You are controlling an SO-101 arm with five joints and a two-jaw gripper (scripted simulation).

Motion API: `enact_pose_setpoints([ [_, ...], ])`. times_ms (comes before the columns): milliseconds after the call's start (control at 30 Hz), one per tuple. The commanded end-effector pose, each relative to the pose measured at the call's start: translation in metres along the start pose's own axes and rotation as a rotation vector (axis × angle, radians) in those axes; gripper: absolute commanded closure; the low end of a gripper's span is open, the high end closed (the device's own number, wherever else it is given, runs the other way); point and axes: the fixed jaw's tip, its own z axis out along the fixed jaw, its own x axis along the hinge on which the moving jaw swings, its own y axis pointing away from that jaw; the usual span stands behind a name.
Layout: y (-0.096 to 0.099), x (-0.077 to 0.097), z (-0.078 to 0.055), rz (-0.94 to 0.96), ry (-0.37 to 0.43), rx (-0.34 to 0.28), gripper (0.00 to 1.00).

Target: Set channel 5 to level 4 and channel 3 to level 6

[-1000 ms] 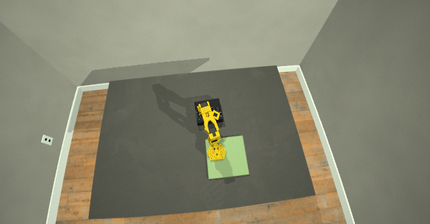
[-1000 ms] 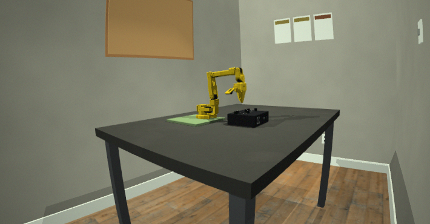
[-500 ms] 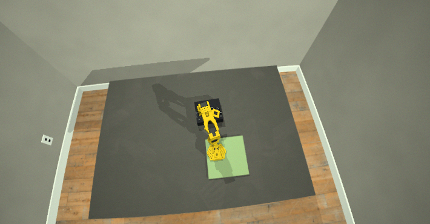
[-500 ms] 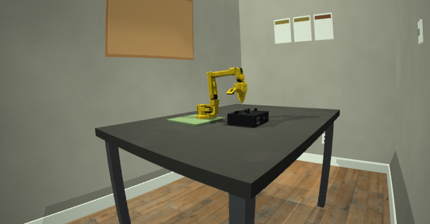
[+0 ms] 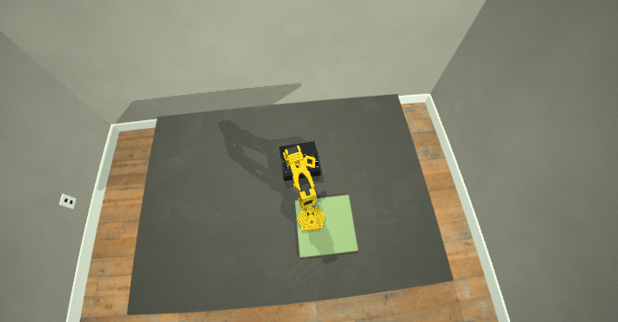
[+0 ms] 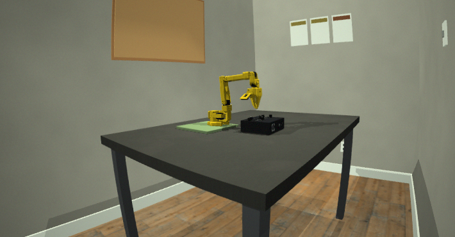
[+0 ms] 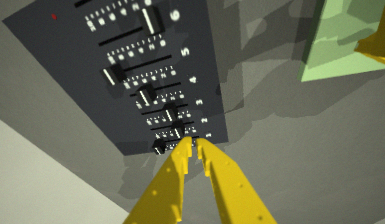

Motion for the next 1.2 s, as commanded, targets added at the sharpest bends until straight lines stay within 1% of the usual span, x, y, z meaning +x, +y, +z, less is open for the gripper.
enact_pose_setpoints([
  [0,-0.001,0.001,0.001,-0.021,-0.005,0.015,1.0],
  [700,-0.001,0.002,0.002,-0.031,-0.005,0.016,1.0],
  [1167,-0.001,0.002,0.016,-0.032,-0.011,0.03,1.0],
])
